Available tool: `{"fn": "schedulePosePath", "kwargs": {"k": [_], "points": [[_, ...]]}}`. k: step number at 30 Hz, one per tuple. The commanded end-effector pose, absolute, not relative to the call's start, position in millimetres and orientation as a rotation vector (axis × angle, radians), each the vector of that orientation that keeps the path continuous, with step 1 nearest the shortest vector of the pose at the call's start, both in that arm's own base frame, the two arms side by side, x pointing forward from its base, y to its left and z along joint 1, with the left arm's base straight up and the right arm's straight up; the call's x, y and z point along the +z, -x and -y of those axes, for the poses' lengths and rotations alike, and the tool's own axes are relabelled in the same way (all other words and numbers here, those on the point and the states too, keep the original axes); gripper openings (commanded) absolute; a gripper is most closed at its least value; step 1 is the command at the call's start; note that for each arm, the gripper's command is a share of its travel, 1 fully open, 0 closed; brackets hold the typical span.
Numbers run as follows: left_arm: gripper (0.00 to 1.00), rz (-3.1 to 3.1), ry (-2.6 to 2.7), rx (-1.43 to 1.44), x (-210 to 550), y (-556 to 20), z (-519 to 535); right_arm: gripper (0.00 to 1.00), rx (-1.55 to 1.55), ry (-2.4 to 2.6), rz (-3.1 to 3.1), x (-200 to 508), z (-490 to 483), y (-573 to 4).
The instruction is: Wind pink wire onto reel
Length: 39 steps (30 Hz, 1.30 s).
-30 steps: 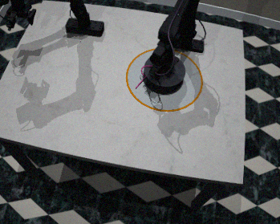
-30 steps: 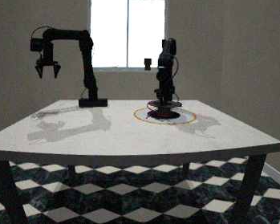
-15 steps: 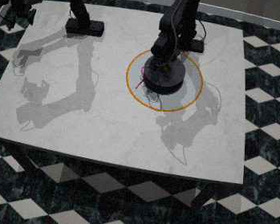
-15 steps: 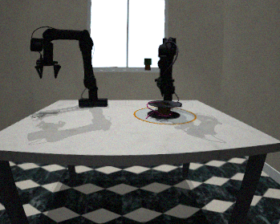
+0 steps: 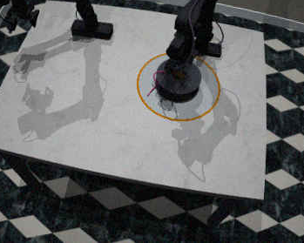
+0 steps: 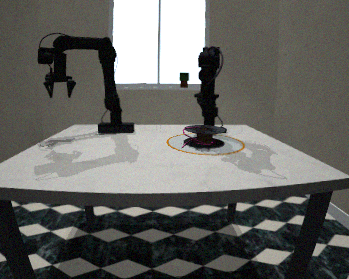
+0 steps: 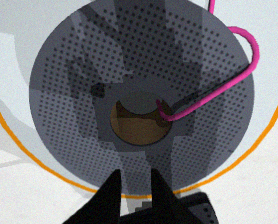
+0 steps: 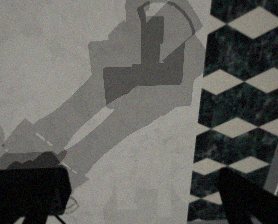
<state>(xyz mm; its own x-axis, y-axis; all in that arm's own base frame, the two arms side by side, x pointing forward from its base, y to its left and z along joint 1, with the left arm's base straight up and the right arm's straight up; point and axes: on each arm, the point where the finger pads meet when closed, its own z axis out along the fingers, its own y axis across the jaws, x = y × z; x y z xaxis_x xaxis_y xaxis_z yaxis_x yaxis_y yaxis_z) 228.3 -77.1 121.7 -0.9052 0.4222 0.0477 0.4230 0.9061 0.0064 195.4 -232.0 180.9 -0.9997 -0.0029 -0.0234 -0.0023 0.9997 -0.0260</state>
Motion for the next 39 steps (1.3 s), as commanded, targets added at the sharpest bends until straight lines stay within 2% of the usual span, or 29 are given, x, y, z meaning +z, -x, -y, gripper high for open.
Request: {"fn": "schedulePosePath", "kwargs": {"k": [1,16,28,39], "points": [[0.2,3.066,0.685,0.0,133,-234,80,1.0,-0.099,0.006,-3.085,197,232,-199],[0.2,3.066,0.685,0.0,120,-239,85,1.0,-0.099,0.006,-3.085,197,232,-199],[0.0,3.066,0.685,0.0,120,-239,85,1.0,-0.099,0.006,-3.085,197,232,-199],[0.0,3.156,0.696,0.019,125,-254,90,1.0,-0.099,0.006,-3.085,197,232,-199]]}}
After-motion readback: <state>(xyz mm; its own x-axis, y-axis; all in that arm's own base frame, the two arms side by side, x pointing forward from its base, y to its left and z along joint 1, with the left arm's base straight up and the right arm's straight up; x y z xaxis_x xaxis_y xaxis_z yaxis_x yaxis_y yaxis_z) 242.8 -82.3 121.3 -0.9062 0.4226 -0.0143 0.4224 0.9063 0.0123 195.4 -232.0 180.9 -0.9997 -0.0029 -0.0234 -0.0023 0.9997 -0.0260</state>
